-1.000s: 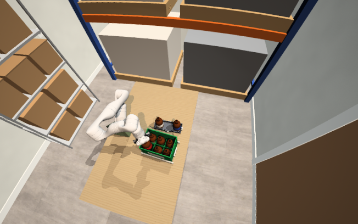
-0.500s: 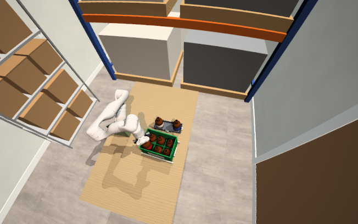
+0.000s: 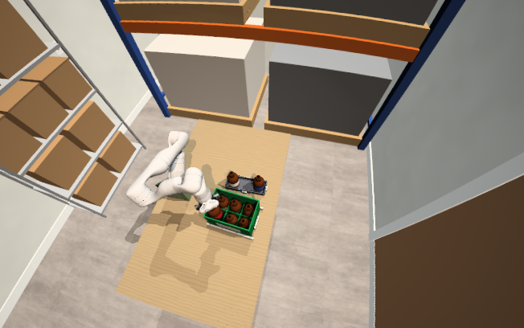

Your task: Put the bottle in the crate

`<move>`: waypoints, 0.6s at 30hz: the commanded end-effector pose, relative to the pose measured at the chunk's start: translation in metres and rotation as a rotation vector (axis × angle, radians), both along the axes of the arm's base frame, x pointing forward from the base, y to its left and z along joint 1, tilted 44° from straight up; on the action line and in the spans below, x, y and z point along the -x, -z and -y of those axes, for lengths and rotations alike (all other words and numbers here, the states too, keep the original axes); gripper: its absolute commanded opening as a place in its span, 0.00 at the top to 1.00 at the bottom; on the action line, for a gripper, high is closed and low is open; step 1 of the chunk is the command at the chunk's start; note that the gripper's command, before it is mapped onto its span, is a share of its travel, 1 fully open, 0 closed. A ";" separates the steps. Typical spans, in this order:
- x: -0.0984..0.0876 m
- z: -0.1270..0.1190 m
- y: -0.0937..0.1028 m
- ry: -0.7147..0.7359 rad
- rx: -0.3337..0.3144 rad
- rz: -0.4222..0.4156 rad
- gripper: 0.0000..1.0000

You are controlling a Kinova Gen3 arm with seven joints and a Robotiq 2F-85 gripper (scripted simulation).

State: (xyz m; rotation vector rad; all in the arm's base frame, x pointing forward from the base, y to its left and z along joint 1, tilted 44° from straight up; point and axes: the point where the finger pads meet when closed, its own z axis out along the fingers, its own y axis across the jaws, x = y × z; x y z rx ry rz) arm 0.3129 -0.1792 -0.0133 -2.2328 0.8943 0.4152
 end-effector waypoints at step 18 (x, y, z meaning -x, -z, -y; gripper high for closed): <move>0.000 -0.003 0.004 0.001 0.001 0.001 1.00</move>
